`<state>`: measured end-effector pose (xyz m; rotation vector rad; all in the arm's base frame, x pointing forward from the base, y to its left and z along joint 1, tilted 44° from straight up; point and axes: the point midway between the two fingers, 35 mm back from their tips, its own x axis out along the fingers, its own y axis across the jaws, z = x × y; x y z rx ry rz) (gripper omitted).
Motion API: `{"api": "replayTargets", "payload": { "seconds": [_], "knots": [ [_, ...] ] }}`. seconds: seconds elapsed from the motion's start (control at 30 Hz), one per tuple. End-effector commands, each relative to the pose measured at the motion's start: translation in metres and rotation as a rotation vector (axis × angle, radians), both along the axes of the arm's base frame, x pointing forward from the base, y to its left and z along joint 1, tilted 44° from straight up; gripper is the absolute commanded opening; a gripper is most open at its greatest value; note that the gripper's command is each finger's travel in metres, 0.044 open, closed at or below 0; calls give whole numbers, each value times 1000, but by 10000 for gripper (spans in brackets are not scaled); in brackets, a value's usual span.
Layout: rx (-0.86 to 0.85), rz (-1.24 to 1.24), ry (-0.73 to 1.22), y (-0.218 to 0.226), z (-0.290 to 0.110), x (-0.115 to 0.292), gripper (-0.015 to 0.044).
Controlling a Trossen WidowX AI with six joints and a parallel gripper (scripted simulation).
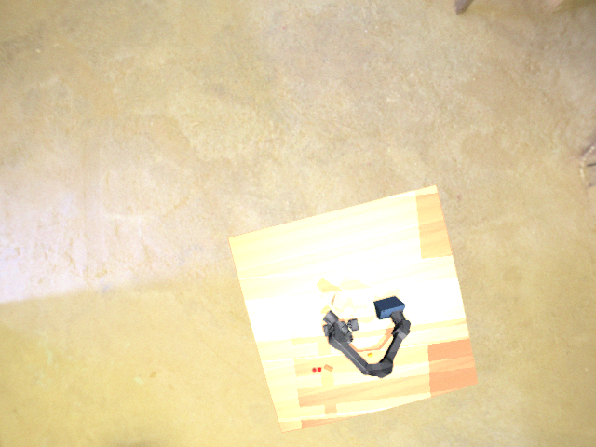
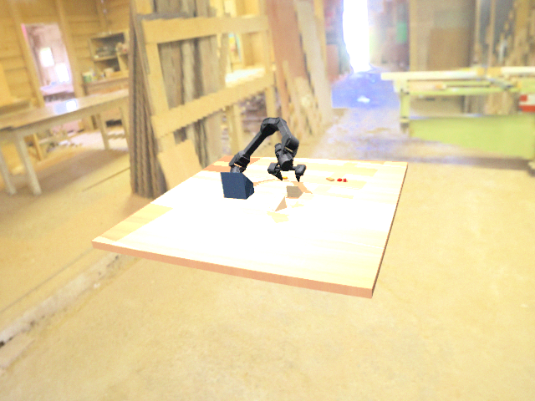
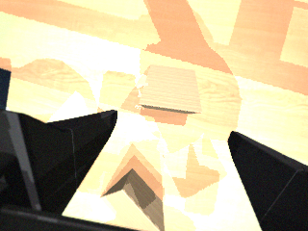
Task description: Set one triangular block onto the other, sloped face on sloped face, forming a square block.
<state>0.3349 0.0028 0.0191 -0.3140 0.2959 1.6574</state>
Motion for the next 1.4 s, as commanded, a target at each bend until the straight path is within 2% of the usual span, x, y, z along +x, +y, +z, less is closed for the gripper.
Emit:
{"api": "replayTargets", "payload": {
  "seconds": [0.0, 1.37],
  "knots": [
    [5, 0, 4, 6, -4, 0, 440],
    [9, 13, -17, 68, -29, -6, 440]
  ]
}}
